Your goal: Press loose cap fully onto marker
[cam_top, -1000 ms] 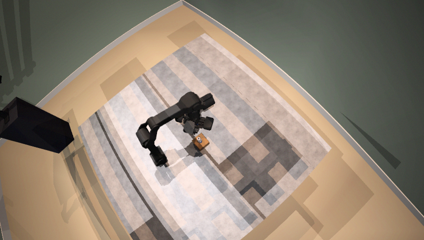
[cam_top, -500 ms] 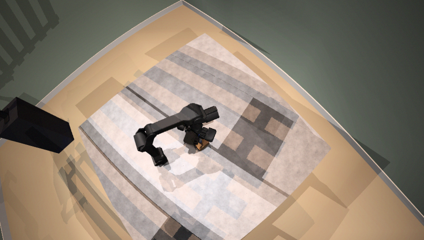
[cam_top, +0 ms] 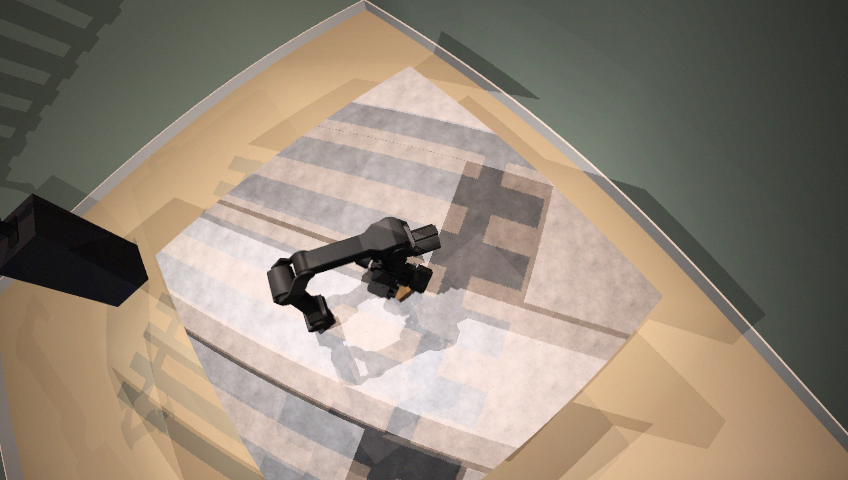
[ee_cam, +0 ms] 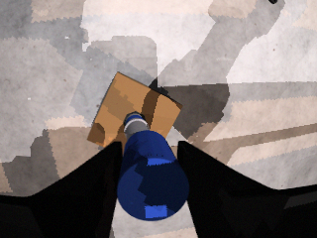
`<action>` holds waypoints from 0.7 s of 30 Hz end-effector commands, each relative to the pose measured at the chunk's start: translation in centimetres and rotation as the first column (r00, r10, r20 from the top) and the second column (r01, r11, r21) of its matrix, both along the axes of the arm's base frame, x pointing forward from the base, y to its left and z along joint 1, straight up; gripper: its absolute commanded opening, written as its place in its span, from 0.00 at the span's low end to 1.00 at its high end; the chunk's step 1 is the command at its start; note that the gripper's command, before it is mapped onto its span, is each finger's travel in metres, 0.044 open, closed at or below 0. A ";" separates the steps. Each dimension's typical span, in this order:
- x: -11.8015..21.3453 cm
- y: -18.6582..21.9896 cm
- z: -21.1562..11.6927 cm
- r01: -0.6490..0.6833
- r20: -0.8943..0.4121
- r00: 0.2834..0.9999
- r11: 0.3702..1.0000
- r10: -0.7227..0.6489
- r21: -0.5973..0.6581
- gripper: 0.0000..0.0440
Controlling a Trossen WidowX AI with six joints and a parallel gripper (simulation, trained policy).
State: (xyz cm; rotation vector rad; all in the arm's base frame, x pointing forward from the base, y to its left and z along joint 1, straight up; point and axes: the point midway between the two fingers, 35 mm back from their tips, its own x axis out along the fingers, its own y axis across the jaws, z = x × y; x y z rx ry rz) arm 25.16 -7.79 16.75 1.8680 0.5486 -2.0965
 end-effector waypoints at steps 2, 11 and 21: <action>-0.2 0.0 -1.2 -0.002 -0.016 1.000 1.000 0.003 0.018 0.00; -0.4 0.0 -3.0 -0.015 -0.039 0.999 0.999 0.016 0.039 0.00; -0.5 0.1 -5.0 -0.036 -0.047 0.998 0.998 0.038 0.057 0.00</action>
